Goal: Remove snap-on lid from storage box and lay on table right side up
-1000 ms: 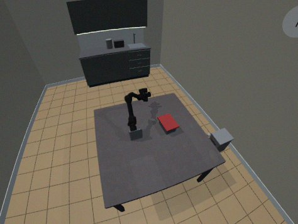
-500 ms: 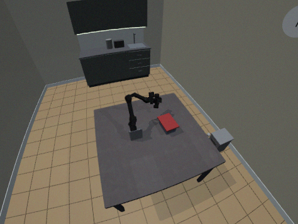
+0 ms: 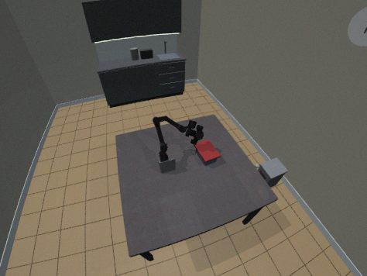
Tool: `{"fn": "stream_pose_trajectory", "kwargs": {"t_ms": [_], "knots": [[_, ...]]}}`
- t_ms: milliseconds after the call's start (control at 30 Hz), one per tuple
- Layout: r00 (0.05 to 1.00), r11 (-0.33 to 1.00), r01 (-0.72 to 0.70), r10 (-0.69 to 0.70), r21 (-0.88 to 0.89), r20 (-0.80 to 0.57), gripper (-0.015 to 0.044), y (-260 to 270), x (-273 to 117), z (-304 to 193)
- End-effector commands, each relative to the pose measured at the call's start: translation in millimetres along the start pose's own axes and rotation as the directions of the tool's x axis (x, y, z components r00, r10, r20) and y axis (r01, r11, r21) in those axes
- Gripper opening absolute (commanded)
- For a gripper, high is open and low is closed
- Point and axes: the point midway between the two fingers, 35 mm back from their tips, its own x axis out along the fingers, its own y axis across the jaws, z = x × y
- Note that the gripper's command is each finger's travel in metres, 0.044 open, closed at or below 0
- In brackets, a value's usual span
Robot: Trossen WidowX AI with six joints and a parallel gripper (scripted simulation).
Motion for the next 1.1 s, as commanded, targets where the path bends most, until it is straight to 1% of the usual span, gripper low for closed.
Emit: {"fn": "stream_pose_trajectory", "kwargs": {"t_ms": [0,33,100,267,333,500,633,833,1067], "knots": [[0.999,0.993,0.021,-0.025,0.120,0.039,0.0235,-36,-34,32],[0.999,0.987,0.021,-0.029,0.157,0.046,0.0235,-46,-44,39],[0.998,0.983,0.020,-0.030,0.184,0.051,0.0235,-54,-50,44],[0.997,0.927,-0.023,-0.008,0.376,0.079,0.0235,-104,-96,61],[0.997,0.915,-0.033,0.000,0.402,0.082,0.0235,-110,-102,61],[0.996,0.916,-0.022,-0.015,0.400,0.089,0.0235,-107,-99,63],[0.997,0.915,-0.033,0.000,0.402,0.082,0.0235,-111,-100,61],[0.997,0.915,-0.032,-0.001,0.402,0.082,0.0235,-145,-68,49],[0.997,0.915,-0.033,0.001,0.403,0.081,0.0235,-148,-64,47]]}}
